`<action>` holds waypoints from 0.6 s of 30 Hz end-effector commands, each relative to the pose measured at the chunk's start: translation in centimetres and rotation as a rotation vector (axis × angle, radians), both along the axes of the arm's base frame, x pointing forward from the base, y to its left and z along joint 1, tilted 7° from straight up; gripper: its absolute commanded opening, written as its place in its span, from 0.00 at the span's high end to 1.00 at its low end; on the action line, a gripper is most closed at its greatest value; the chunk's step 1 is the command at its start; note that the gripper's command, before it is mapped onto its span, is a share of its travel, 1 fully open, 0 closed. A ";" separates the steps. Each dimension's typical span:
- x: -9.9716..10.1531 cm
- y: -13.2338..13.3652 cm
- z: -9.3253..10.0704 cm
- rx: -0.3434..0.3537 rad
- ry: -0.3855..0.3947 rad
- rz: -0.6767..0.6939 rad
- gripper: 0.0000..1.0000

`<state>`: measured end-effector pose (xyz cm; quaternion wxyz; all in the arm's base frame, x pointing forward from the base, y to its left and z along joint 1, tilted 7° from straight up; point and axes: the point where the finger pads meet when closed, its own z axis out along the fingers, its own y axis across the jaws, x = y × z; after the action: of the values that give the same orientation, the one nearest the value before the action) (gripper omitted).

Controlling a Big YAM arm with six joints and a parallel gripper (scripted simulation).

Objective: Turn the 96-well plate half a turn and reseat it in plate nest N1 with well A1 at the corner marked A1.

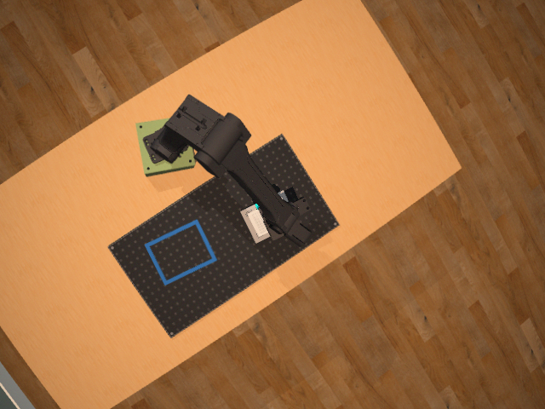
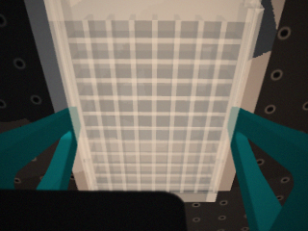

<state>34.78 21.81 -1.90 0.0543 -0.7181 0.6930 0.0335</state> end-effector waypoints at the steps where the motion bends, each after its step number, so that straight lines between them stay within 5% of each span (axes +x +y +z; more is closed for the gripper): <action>1: 0.5 0.6 -0.1 0.007 -0.015 -0.001 1.00; 18: 0.2 0.4 -0.6 0.004 -0.010 -0.001 1.00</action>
<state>34.79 21.85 -2.14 0.0546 -0.7181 0.6930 0.0334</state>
